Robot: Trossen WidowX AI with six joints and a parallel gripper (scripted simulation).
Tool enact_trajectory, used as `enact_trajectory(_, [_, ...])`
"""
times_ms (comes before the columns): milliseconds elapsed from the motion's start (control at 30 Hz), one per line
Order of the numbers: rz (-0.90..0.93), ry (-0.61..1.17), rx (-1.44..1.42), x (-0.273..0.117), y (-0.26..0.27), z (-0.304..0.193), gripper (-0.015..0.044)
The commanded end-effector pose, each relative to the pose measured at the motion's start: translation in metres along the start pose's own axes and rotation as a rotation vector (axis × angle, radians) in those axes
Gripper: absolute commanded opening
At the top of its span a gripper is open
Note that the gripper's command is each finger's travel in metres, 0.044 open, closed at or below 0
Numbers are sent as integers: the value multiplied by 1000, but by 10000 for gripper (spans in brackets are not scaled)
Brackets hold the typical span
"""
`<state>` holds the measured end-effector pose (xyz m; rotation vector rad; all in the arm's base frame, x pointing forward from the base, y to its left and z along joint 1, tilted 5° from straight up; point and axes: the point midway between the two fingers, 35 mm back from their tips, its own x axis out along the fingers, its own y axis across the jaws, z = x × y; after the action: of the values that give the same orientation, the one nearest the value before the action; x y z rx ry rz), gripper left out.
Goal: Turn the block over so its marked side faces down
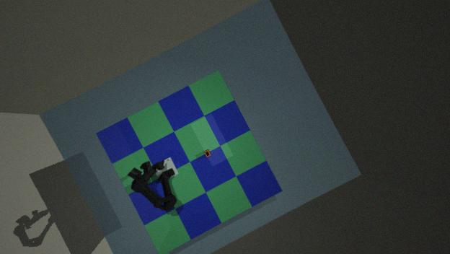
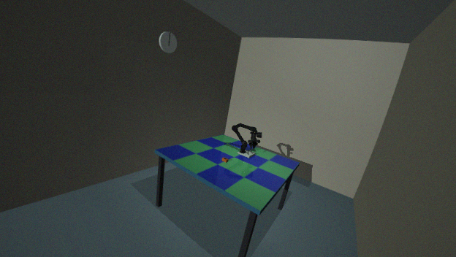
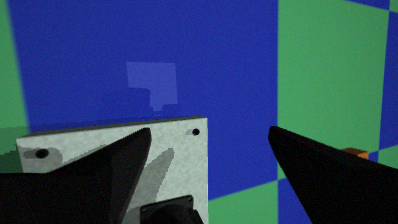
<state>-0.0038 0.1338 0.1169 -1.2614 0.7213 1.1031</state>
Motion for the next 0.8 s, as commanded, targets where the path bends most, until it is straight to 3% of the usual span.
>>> enact_trajectory(0, [0, 4, 6, 0, -1, 1, 426])
enact_trajectory(367, [-3, 205, 378, 4, -62, 46, 440])
enact_trajectory(767, [24, 370, 829, 42, -184, 48, 440])
